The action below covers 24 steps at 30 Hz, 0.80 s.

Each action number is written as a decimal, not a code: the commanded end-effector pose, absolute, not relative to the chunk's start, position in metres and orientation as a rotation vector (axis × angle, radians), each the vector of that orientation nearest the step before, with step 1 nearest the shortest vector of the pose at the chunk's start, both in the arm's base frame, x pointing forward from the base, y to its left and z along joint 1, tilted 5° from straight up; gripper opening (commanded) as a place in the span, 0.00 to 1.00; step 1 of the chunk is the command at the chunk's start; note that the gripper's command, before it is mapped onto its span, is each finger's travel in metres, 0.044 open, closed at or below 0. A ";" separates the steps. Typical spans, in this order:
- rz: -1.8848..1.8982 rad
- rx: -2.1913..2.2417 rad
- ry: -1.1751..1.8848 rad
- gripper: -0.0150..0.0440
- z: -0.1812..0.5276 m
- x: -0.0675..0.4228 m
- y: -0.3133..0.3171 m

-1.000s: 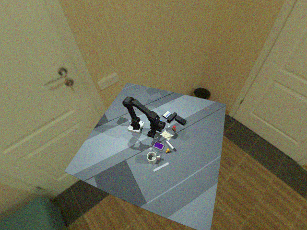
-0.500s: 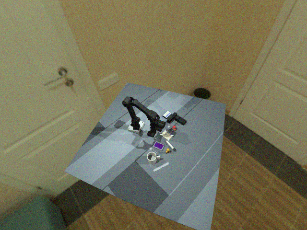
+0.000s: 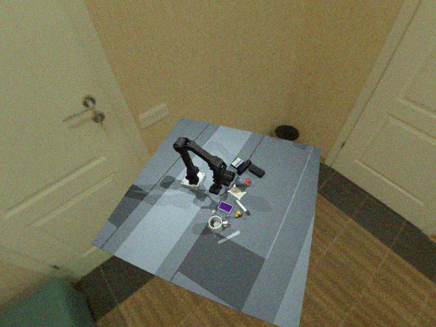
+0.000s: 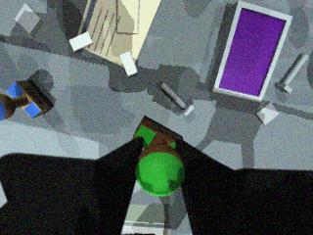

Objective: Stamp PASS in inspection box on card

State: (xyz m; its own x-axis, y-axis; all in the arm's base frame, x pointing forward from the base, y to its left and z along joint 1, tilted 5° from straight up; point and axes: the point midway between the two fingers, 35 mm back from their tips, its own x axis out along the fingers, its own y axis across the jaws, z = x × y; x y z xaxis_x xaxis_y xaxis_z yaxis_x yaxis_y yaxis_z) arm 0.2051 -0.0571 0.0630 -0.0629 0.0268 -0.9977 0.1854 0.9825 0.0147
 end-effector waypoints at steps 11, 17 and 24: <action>-0.128 0.161 1.623 0.25 0.072 0.206 -0.057; -0.128 0.161 1.623 0.25 0.075 0.206 -0.057; -0.128 0.161 1.623 0.25 0.079 0.206 -0.057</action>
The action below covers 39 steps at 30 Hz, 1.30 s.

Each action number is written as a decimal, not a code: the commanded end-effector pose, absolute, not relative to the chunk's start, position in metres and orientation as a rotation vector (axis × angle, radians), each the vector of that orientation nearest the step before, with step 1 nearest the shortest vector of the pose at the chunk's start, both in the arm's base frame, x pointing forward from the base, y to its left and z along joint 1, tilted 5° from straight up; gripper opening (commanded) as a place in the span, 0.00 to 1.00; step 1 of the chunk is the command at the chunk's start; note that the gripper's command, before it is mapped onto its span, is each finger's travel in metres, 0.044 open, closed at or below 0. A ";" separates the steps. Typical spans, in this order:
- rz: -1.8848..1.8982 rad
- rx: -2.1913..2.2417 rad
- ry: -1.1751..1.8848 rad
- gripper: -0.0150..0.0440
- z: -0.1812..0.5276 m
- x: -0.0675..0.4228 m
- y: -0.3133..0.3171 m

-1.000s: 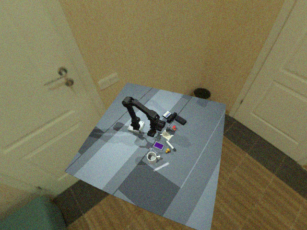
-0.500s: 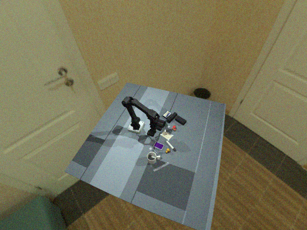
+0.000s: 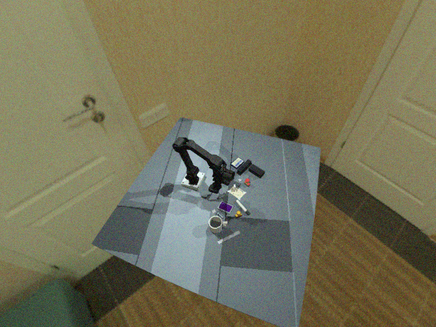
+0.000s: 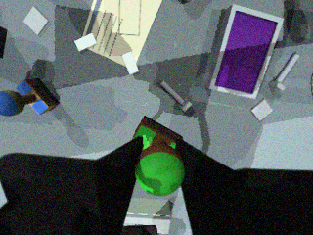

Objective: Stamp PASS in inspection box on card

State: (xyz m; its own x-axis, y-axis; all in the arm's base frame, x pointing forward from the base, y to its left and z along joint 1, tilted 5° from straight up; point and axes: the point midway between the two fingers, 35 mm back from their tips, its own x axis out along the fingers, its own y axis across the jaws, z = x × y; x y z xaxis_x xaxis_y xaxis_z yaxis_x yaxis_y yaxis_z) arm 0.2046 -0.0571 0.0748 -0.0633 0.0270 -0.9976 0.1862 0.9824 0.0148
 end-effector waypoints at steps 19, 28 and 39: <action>-0.133 0.156 1.619 0.25 0.080 0.255 -0.133; -0.135 0.154 1.618 0.25 0.075 0.266 -0.163; -0.136 0.154 1.618 0.25 0.071 0.266 -0.164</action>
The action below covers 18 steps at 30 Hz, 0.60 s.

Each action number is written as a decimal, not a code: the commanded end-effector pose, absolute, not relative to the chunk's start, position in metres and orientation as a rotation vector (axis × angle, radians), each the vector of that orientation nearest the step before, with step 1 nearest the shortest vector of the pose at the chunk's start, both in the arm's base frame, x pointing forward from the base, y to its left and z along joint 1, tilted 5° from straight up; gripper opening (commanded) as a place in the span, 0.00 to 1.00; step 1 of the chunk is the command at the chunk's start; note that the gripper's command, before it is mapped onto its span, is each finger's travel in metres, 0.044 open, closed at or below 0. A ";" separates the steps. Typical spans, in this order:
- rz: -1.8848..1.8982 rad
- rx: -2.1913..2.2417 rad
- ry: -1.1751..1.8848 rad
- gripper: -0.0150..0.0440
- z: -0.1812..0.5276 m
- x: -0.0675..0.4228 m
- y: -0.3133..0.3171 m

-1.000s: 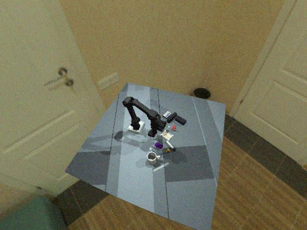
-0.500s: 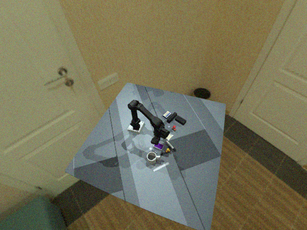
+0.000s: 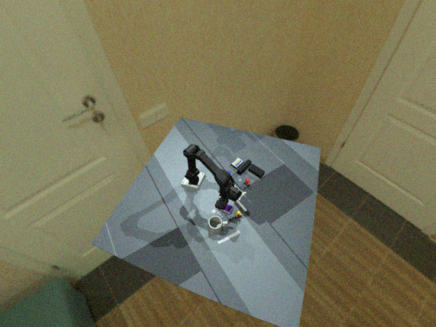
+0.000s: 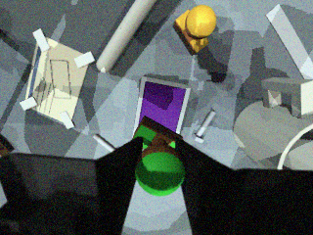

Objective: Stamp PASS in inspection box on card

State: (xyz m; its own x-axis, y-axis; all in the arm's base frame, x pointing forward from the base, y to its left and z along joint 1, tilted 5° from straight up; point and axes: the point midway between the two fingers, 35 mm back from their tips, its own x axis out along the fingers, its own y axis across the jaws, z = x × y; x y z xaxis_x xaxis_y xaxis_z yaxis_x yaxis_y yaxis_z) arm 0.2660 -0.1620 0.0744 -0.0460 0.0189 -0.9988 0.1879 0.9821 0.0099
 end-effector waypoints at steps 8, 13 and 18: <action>-0.136 0.154 1.618 0.25 0.066 0.266 -0.164; -0.137 0.155 1.618 0.25 0.062 0.266 -0.164; -0.137 0.155 1.618 0.25 0.059 0.266 -0.164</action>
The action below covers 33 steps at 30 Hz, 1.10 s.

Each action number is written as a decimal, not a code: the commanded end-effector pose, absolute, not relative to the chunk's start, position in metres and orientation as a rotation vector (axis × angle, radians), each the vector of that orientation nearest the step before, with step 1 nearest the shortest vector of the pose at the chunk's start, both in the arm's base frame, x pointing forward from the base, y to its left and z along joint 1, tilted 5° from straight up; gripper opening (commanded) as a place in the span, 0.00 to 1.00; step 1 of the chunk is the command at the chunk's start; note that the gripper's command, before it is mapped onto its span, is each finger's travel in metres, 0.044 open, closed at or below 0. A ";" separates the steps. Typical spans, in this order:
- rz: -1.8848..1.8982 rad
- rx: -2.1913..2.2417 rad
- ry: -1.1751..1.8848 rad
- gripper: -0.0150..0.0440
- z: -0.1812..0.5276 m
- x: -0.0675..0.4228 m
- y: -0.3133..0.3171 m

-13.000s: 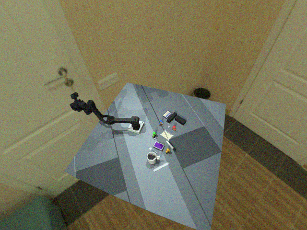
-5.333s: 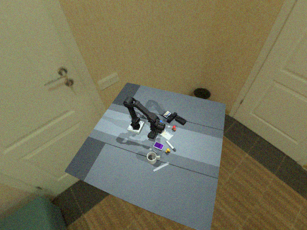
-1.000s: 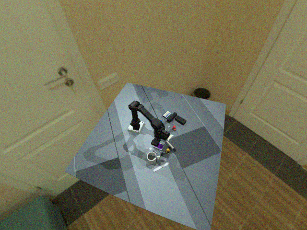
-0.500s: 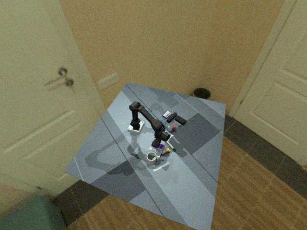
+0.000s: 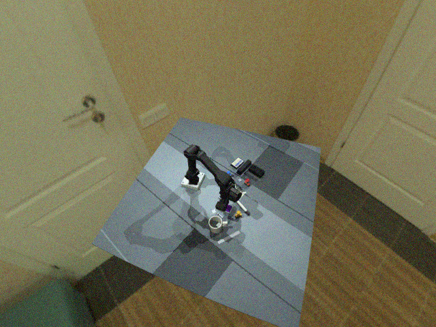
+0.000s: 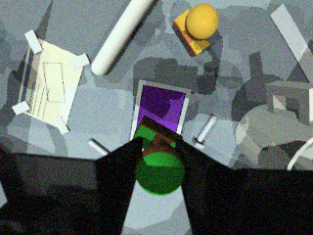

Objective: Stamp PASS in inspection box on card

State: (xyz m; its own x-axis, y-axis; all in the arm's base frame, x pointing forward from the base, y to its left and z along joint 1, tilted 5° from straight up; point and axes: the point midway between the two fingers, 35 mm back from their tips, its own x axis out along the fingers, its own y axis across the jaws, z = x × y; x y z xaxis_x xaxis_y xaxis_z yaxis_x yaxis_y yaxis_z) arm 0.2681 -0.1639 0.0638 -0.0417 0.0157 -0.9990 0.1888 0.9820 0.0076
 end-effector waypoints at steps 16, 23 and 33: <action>-0.139 0.155 1.618 0.25 0.048 0.266 -0.164; -0.139 0.156 1.618 0.25 0.044 0.266 -0.164; -0.140 0.156 1.618 0.25 0.037 0.265 -0.163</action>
